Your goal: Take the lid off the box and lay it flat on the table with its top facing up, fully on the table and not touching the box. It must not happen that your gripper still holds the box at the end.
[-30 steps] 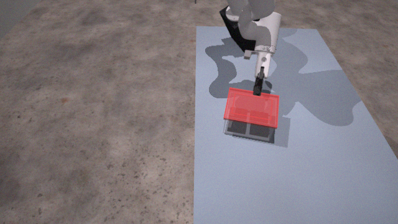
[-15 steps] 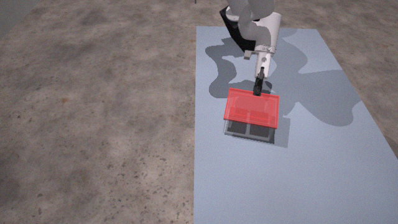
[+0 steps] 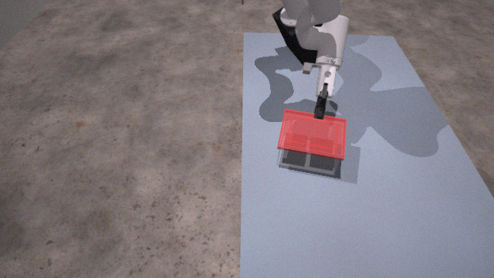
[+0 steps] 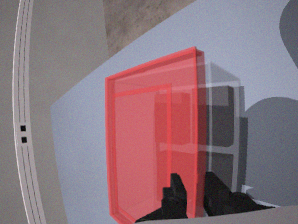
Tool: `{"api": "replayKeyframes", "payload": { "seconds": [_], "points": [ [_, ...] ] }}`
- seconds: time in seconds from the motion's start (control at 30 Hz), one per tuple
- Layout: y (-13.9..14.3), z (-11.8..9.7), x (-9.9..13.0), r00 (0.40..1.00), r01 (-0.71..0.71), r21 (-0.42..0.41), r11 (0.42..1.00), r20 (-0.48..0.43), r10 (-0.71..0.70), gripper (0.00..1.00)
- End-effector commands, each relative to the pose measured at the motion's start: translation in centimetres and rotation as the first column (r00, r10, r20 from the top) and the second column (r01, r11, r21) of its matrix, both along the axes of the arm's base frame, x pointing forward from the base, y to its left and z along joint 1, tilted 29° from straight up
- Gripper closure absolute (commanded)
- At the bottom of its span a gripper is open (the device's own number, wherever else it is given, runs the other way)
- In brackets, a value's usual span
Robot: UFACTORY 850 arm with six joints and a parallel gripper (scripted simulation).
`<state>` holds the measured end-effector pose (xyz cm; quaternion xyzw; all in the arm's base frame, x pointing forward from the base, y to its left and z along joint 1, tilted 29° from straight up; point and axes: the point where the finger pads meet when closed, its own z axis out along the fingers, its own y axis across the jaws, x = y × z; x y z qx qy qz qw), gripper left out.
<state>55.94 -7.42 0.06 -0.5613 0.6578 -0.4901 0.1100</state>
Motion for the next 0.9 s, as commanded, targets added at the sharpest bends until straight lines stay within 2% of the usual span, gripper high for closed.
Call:
{"api": "replayKeyframes", "payload": {
  "seconds": [0.0,0.87],
  "points": [
    [0.02,0.06,0.09,1.000,0.000,0.000,1.000,0.001,0.000,1.00],
    [0.14,0.50,0.30,1.000,0.000,0.000,1.000,0.001,0.000,1.00]
  ]
}}
